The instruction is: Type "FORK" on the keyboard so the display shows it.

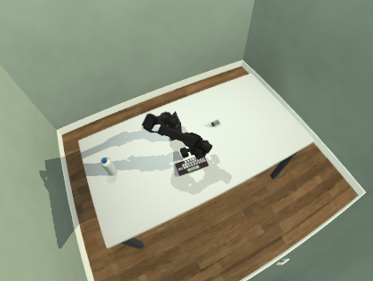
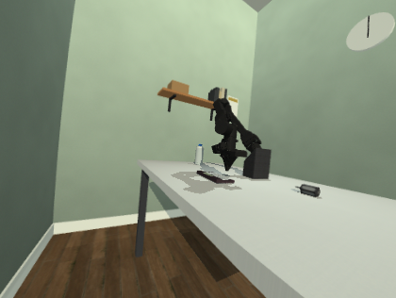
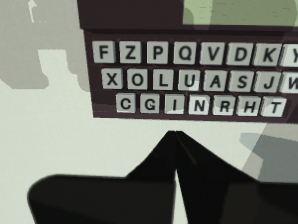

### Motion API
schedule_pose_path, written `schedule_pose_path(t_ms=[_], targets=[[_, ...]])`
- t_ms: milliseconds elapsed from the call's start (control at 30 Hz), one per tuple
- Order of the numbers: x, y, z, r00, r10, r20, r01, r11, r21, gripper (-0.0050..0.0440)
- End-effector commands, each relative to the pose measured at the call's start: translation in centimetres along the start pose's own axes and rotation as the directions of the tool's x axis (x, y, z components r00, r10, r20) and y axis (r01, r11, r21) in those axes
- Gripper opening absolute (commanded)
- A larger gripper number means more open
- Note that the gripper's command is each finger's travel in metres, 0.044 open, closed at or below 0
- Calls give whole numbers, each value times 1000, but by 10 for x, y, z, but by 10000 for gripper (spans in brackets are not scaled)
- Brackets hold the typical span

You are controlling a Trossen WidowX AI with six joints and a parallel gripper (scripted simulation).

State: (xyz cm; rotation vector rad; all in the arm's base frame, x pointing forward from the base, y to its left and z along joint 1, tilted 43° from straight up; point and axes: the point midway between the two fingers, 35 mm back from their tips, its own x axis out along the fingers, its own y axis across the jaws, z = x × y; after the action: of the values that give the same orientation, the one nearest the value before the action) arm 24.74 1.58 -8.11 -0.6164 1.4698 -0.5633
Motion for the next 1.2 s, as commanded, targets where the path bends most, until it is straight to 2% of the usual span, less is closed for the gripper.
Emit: schedule_pose_path(t_ms=[0, 267, 567, 800, 900, 1167], targets=[[-4, 5, 6, 1000, 9, 12, -10, 1000, 13, -50], [-4, 7, 9, 1000, 10, 11, -10, 1000, 12, -50], [-10, 48, 52, 1000, 12, 13, -12, 1000, 14, -50], [-5, 47, 53, 1000, 7, 11, -8, 1000, 14, -50], [8, 46, 50, 1000, 1, 7, -1, 1000, 5, -50], [16, 45, 48, 1000, -1, 4, 1, 1000, 2, -50]])
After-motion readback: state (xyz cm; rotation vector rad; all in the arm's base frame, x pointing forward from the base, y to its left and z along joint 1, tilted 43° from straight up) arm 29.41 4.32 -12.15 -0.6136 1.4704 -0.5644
